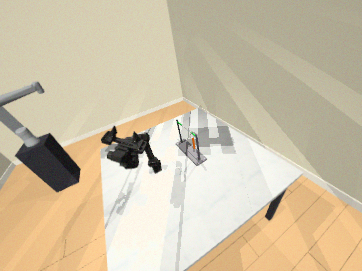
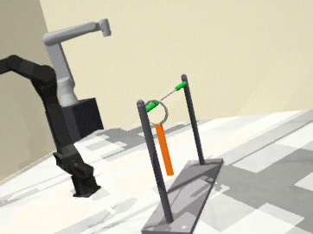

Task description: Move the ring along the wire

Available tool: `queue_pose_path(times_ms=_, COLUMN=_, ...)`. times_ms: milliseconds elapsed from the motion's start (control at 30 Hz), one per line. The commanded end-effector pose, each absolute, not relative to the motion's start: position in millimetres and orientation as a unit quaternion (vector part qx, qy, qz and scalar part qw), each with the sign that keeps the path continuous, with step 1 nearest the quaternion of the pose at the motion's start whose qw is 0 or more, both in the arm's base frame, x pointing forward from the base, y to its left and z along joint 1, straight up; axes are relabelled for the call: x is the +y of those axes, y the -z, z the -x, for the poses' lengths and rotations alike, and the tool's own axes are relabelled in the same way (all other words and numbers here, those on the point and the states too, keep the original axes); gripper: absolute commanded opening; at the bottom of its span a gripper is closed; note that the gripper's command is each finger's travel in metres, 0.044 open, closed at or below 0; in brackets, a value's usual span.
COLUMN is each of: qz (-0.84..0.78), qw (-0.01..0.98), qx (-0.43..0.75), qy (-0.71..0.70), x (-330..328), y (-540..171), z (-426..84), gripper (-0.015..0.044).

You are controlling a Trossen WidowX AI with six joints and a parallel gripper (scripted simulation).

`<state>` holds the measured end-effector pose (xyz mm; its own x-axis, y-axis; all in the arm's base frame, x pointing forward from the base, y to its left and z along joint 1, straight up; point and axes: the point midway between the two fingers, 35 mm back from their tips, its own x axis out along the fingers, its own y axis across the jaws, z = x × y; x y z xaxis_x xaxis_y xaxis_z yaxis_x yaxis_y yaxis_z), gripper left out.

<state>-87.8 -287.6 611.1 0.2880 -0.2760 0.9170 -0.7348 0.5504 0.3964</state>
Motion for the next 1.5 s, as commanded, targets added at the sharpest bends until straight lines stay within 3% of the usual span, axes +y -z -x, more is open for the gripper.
queue_pose_path(times_ms=0, qz=-0.442, qw=0.670, qx=-0.573, qy=-0.168, x=-289, y=-610, z=87, gripper=0.0374)
queue_pose_path(times_ms=267, qz=-0.426, qw=0.692, qx=-0.582, qy=-0.023, x=-325, y=-568, z=45, gripper=0.0164)
queue_pose_path(times_ms=567, qz=-0.408, qw=0.745, qx=-0.510, qy=0.137, x=-347, y=-498, z=-18, gripper=0.0160)
queue_pose_path(times_ms=900, qz=-0.365, qw=0.828, qx=-0.348, qy=0.244, x=-336, y=-401, z=-95, gripper=0.0160)
queue_pose_path(times_ms=1467, qz=-0.195, qw=0.963, qx=-0.024, qy=0.184, x=-224, y=-221, z=-194, gripper=0.0160)
